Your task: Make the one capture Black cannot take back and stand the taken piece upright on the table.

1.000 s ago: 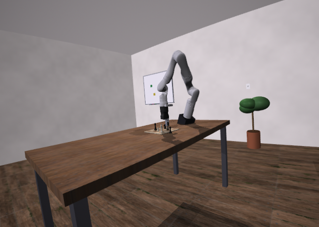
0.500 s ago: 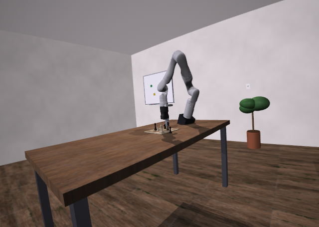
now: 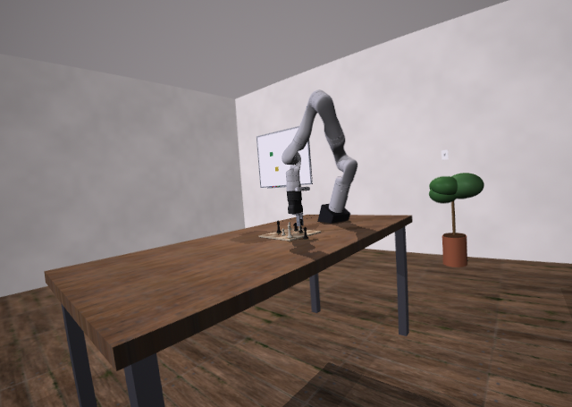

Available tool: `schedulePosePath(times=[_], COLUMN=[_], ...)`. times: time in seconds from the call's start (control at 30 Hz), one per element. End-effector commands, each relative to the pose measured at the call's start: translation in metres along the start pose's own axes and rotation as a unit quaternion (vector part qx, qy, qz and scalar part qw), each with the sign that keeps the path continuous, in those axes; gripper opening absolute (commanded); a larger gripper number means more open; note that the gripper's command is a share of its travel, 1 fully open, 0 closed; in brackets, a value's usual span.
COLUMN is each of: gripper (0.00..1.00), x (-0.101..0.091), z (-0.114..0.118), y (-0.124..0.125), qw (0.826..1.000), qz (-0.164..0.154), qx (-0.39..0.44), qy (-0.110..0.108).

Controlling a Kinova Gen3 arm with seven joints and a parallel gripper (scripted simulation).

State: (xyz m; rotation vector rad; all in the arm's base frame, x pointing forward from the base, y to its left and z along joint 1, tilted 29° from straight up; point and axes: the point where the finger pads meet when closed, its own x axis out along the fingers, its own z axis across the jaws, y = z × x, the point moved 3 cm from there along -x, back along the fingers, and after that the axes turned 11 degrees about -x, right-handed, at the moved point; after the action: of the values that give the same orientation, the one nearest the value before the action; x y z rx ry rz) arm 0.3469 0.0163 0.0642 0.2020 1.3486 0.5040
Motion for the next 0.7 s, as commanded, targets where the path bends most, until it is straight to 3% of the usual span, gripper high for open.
schedulePosePath(times=[0.0,0.67], gripper=[0.00,0.00], x=[-0.0003,0.0036], z=[0.0003,0.0003], y=[-0.0003,-0.0003], qw=[1.000,1.000], qz=[0.000,0.000], qx=[0.000,0.000], qy=[-0.001,-0.001])
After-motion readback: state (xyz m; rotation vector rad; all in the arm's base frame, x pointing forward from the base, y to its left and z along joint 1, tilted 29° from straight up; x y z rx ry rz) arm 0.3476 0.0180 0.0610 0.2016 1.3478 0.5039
